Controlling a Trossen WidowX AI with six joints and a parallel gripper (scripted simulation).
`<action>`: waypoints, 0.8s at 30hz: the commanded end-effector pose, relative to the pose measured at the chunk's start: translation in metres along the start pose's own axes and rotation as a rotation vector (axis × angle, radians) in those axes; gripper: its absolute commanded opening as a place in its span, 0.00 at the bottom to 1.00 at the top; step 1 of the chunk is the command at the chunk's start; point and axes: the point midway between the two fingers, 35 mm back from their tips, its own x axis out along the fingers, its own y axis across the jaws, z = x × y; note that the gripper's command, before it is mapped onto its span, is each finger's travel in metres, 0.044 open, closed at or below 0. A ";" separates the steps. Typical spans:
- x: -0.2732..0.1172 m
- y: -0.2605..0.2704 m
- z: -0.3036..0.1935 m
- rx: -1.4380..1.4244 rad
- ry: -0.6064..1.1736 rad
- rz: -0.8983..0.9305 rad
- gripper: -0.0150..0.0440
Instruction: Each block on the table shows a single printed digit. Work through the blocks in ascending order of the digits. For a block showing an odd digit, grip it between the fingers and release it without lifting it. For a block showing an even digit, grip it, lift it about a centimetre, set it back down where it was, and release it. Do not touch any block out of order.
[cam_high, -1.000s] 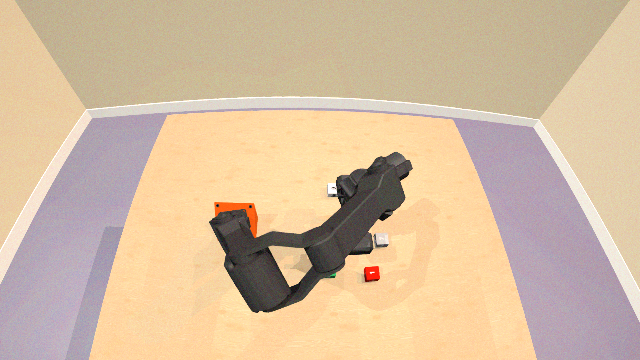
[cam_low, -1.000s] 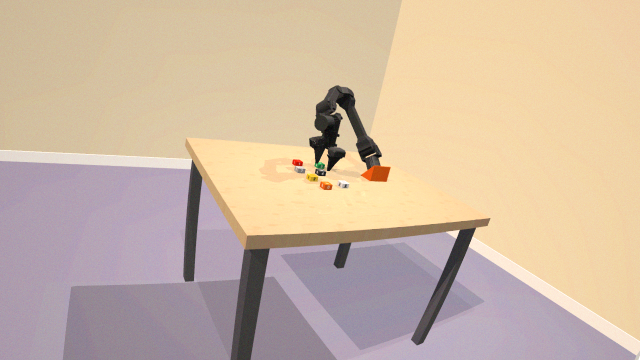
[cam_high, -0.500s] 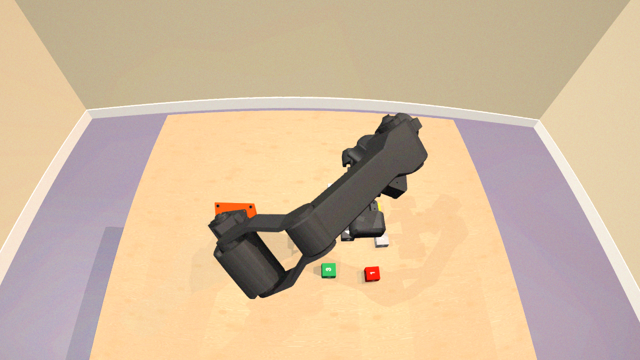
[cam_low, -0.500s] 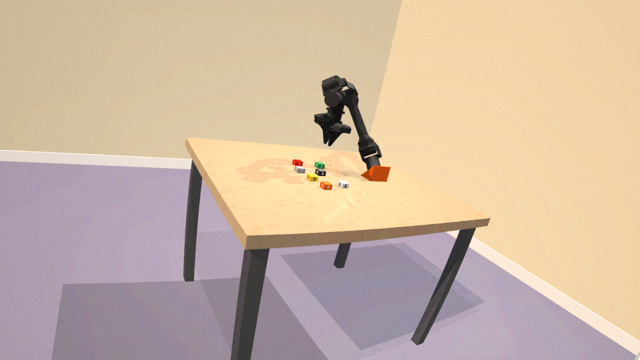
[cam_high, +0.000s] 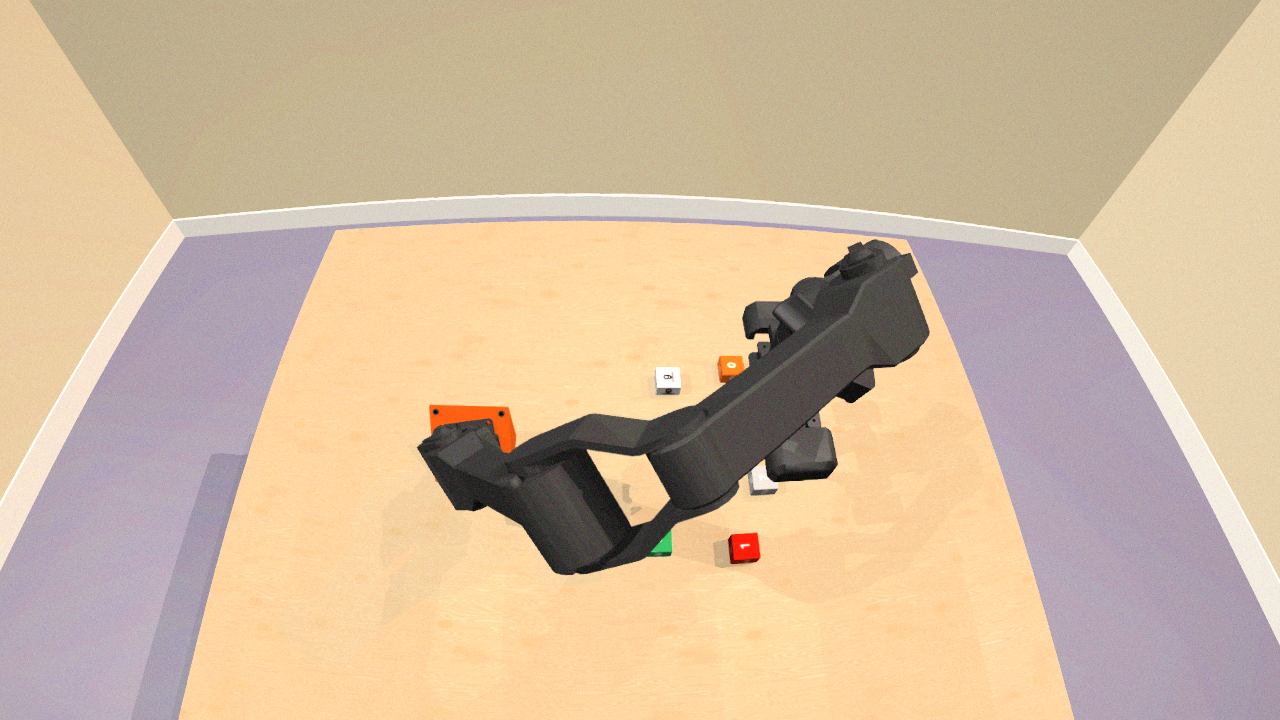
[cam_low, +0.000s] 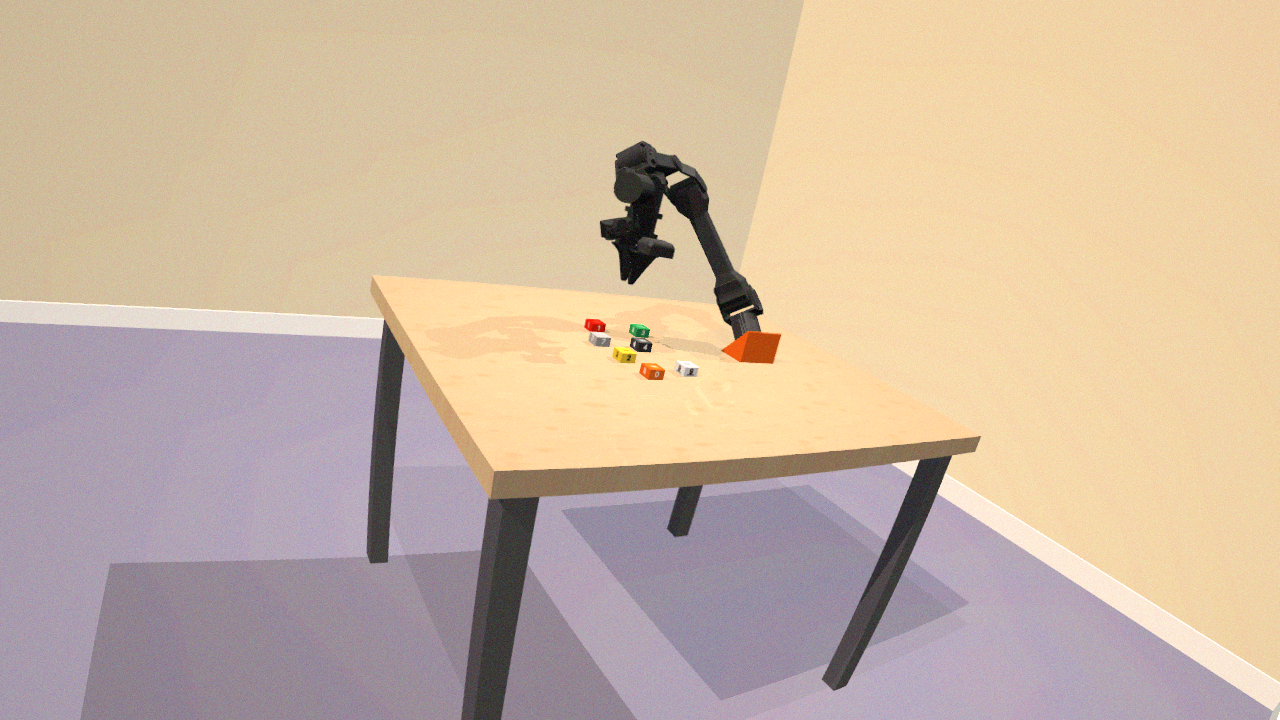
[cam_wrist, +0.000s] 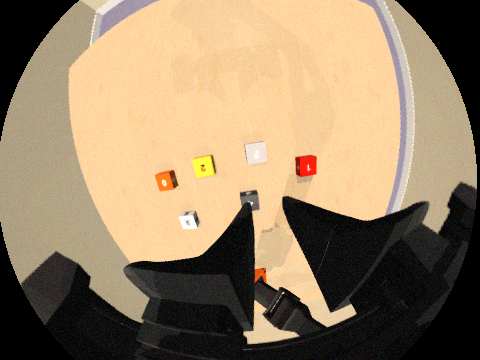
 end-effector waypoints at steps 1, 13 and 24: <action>0.006 -0.009 0.027 -0.028 0.005 -0.017 0.46; 0.085 -0.011 0.028 -0.001 0.016 -0.016 0.81; 0.097 -0.011 0.028 -0.001 0.017 -0.015 0.93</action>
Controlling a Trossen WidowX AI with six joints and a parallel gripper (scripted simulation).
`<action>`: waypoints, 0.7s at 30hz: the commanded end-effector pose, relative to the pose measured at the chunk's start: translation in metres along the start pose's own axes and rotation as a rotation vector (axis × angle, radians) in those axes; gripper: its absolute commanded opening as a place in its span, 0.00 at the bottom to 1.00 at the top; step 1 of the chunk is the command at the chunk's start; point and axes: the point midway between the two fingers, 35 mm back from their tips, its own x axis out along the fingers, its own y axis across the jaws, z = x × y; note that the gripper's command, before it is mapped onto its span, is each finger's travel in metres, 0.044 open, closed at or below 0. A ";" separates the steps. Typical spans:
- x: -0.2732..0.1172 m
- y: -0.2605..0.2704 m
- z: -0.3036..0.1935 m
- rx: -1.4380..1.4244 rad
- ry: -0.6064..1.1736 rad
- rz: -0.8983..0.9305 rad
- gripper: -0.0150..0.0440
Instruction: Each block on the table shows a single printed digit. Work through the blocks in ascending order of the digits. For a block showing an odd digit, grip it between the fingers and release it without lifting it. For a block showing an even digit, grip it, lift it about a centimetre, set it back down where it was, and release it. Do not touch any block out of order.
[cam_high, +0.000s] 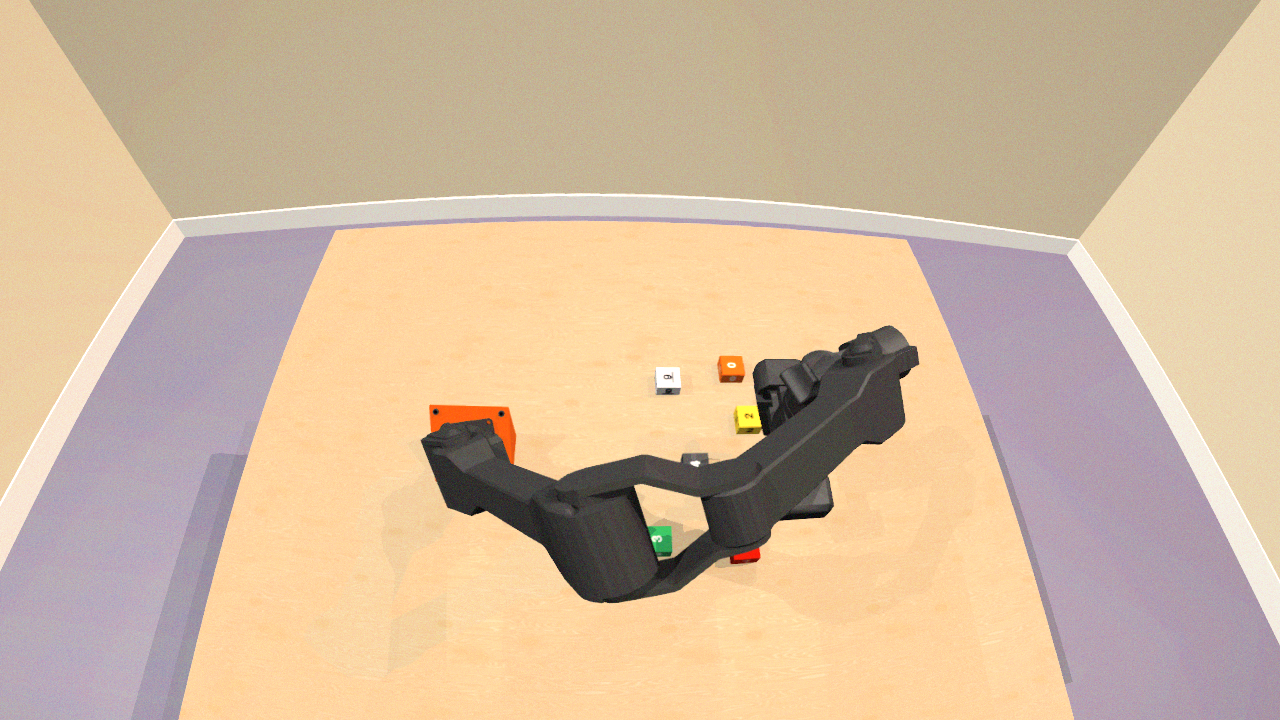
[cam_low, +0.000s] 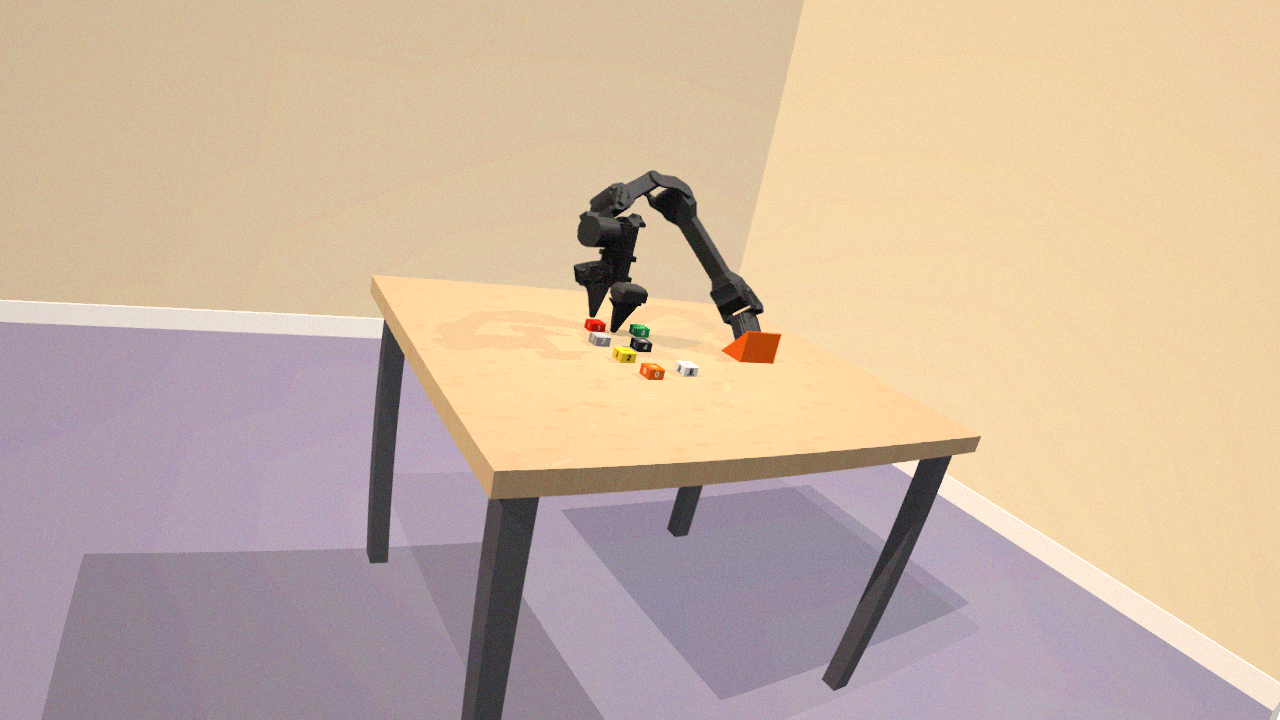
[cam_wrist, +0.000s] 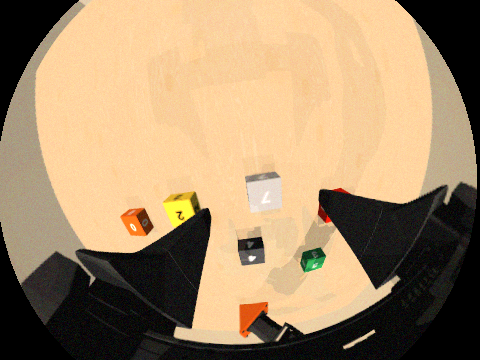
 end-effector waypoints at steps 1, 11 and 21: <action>0.008 -0.002 -0.001 -0.003 0.003 -0.004 0.93; 0.024 -0.002 -0.001 -0.003 0.003 -0.004 0.93; 0.032 -0.003 -0.001 -0.002 0.002 -0.006 0.80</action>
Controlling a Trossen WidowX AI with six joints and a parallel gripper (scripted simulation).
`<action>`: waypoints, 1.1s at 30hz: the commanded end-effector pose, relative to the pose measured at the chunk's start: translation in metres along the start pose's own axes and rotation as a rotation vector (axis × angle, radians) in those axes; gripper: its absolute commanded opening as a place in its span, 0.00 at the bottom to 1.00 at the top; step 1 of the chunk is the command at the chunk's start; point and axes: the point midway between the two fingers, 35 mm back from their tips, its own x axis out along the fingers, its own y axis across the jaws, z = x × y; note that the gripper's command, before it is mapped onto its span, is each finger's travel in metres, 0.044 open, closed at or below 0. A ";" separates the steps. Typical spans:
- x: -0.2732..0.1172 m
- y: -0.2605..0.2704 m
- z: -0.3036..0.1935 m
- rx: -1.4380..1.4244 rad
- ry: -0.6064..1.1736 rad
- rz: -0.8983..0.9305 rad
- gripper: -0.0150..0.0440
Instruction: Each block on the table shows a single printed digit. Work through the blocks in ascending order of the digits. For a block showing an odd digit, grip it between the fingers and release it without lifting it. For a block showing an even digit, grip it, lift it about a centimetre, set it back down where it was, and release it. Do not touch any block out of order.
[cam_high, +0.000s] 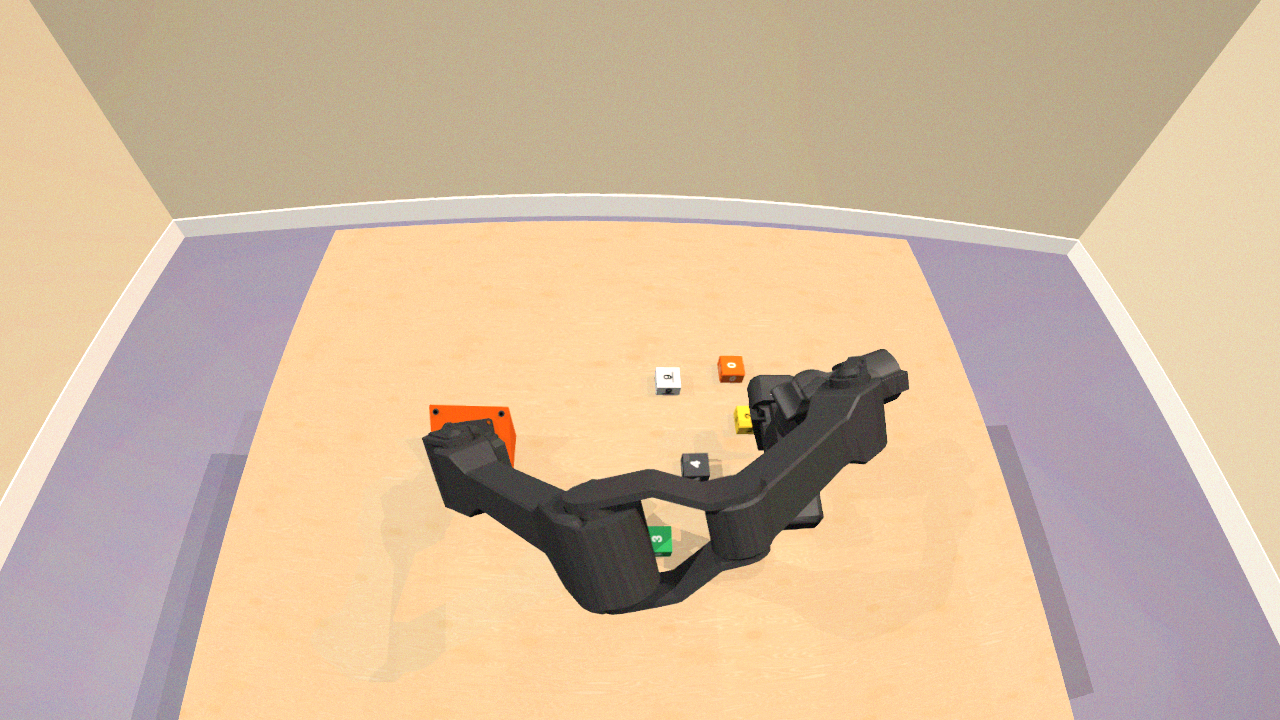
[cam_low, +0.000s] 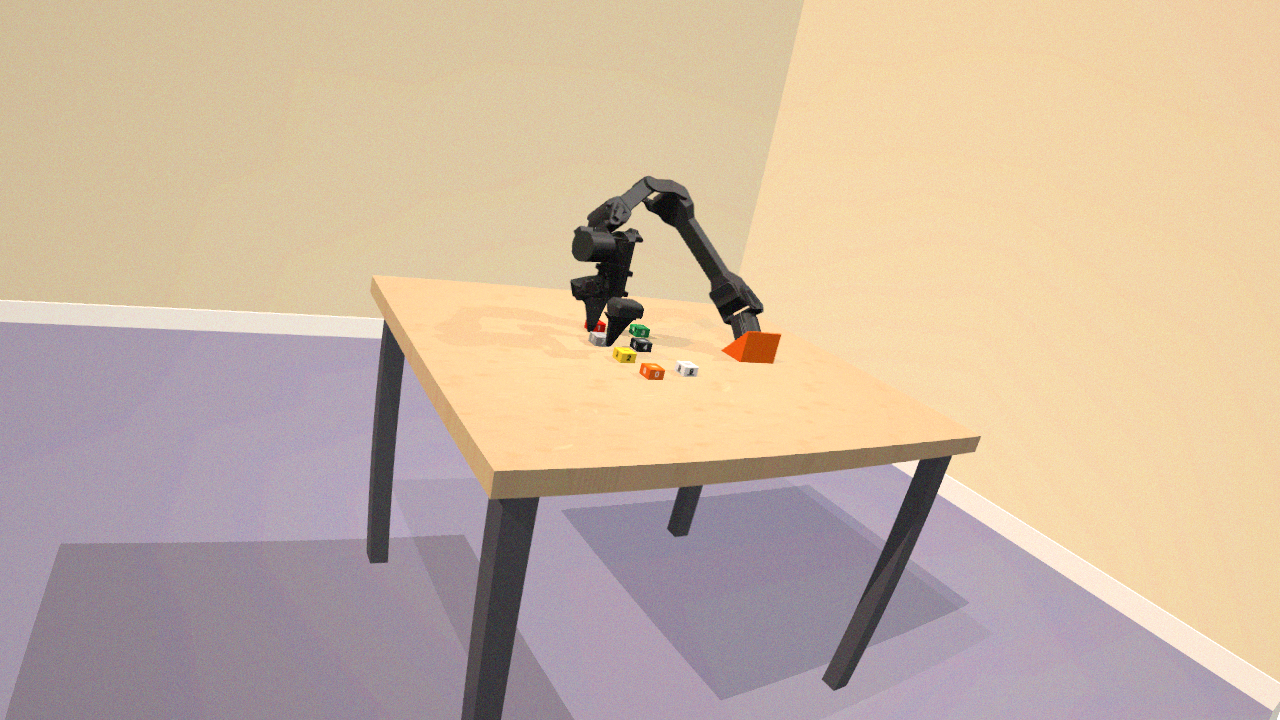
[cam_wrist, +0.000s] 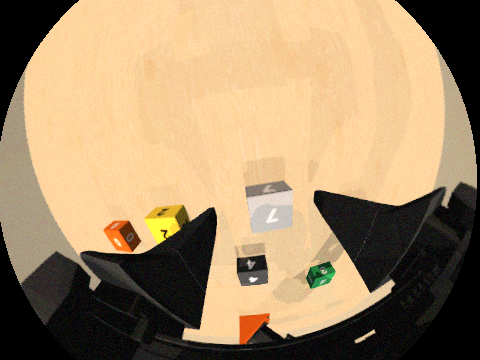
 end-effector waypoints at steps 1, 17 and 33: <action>0.003 -0.001 0.000 -0.006 0.002 -0.005 0.75; 0.003 -0.001 0.000 -0.006 0.002 -0.005 0.46; 0.003 -0.001 0.000 -0.006 0.002 -0.005 0.46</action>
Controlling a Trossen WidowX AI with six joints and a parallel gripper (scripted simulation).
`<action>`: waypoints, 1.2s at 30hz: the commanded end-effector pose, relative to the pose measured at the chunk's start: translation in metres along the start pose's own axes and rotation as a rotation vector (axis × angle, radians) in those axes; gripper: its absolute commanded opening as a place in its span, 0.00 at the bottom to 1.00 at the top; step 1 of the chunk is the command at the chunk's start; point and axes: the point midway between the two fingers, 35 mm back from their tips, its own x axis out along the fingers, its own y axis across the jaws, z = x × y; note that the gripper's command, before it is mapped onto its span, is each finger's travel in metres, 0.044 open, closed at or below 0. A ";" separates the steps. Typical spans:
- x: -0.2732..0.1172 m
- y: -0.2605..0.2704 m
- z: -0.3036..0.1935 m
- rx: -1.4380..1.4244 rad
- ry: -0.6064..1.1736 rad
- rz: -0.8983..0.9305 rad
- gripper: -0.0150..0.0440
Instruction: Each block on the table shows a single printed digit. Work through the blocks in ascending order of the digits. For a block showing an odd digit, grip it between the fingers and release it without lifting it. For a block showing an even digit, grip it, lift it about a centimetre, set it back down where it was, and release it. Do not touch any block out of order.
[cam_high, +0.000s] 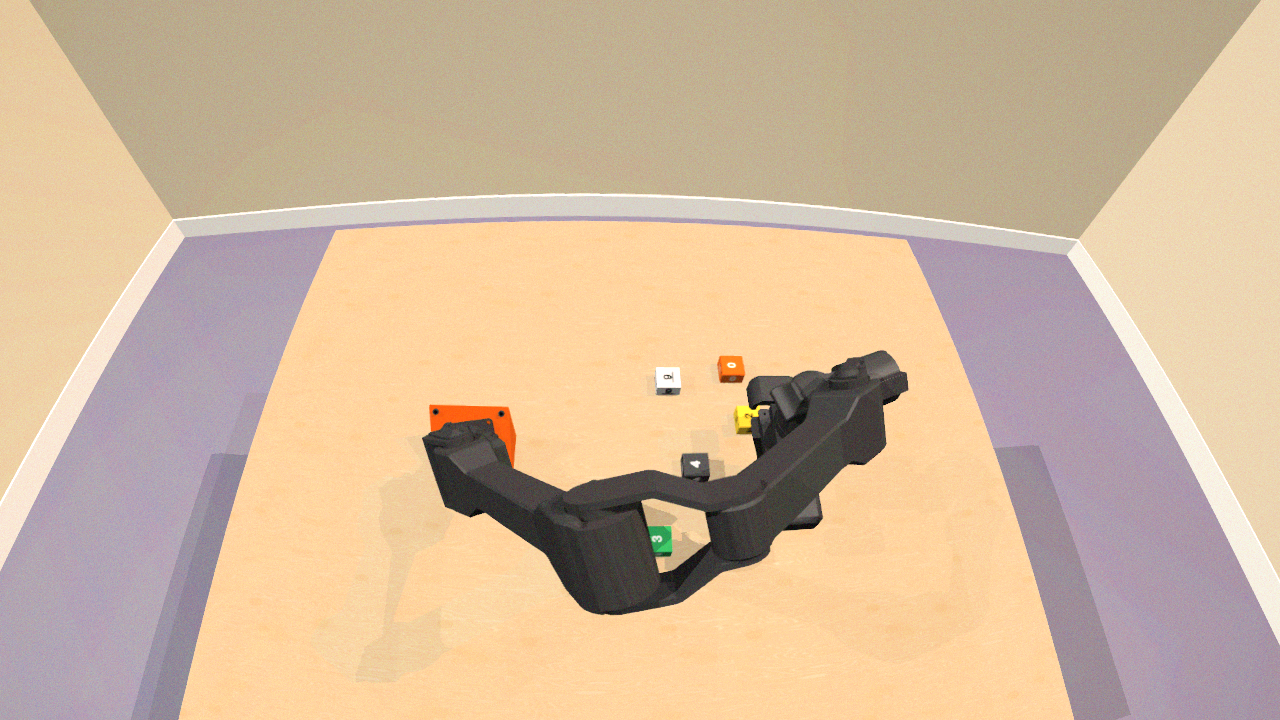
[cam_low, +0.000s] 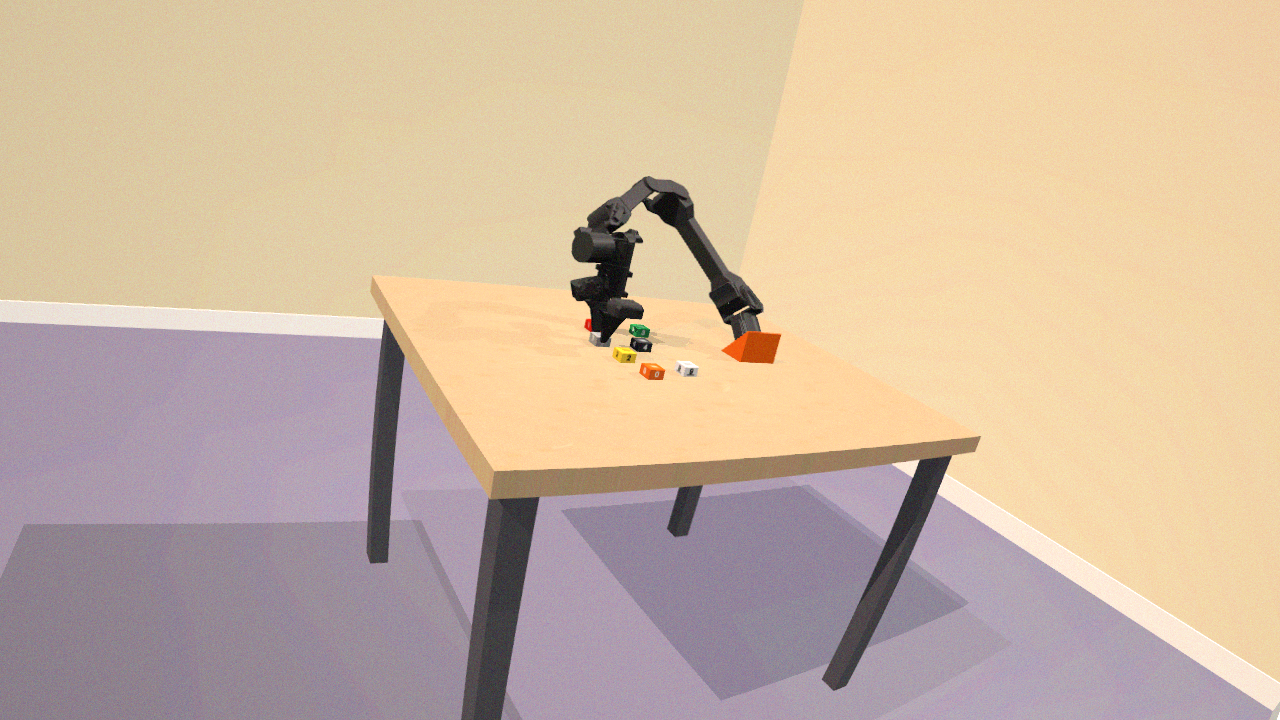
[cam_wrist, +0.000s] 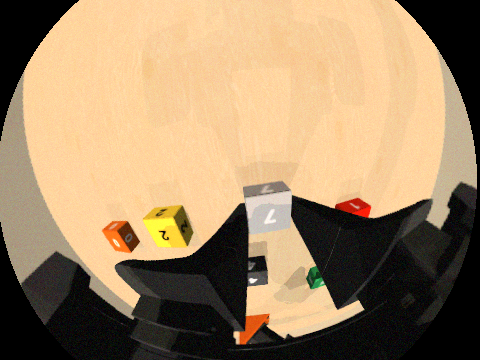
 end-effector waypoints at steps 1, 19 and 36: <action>0.001 0.000 0.000 -0.006 0.000 -0.003 0.46; 0.001 0.000 0.000 -0.006 0.000 -0.003 0.93; -0.114 0.001 0.000 -0.103 -0.014 -0.009 0.58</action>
